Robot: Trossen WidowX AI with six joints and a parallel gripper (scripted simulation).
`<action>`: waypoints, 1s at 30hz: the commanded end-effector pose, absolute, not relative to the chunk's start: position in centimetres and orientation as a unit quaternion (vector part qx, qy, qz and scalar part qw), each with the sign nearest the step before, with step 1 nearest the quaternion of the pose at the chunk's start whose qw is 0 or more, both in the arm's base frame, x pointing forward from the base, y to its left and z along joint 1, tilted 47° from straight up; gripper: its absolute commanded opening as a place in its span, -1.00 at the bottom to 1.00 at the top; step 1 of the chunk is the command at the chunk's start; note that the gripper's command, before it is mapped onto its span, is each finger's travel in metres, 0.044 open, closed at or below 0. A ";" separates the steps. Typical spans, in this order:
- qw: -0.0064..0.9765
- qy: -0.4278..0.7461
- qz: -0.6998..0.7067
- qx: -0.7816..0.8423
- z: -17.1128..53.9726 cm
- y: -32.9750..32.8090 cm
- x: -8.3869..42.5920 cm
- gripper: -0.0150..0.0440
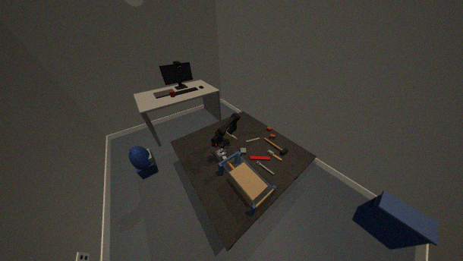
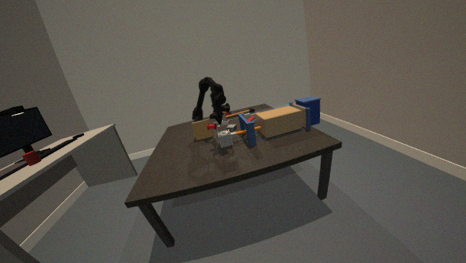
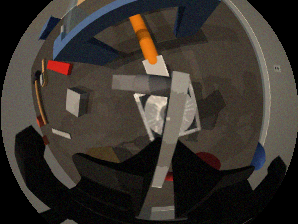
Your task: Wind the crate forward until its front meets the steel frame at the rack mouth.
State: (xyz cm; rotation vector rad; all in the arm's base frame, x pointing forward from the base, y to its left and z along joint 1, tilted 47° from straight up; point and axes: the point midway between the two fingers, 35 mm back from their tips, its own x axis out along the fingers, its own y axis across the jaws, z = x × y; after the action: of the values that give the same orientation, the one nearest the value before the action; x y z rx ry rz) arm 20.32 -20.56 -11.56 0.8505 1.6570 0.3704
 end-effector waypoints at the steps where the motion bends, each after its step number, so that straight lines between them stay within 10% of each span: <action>1: 0.586 0.722 0.137 0.341 -11.4 -20.6 20.3 -0.49; 30: 0.604 0.781 -0.013 0.156 -11.5 -20.5 20.4 -0.49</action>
State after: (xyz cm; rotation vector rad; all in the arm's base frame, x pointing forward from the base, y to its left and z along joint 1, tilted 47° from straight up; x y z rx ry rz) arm 20.34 -20.11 -11.70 0.4251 1.8023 0.0314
